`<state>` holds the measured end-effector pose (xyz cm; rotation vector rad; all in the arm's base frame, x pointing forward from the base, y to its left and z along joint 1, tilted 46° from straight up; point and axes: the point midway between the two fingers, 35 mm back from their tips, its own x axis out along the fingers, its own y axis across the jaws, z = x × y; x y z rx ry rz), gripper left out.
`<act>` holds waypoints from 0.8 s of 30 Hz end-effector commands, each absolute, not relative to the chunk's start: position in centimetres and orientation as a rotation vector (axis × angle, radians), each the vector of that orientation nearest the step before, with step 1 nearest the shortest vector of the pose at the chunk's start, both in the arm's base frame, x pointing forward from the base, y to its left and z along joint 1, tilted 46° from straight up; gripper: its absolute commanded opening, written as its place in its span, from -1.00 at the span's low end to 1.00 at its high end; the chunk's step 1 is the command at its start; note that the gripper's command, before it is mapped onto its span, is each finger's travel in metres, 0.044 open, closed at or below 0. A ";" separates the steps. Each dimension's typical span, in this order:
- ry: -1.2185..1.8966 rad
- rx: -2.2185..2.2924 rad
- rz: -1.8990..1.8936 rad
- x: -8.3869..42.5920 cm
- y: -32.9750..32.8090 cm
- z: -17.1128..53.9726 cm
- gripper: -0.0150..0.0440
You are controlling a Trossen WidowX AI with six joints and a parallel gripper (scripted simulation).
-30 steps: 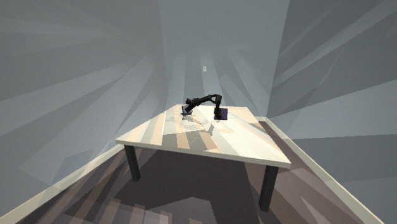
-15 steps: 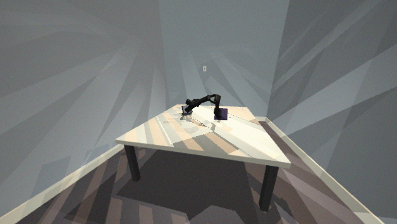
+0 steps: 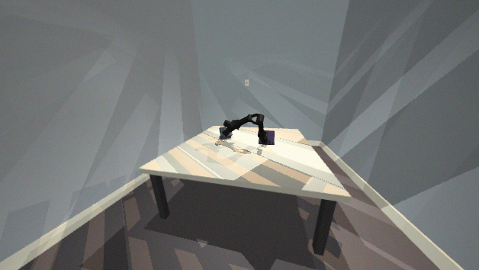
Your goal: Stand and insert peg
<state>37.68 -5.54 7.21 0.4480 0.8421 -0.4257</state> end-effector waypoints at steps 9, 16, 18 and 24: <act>0.842 0.449 -0.427 37.9 -5.6 6.9 -0.49; 0.842 0.449 -0.427 37.9 -5.6 6.9 -0.49; 0.842 0.449 -0.427 37.9 -5.7 6.9 -0.49; 0.842 0.448 -0.427 38.0 -5.8 6.8 -0.49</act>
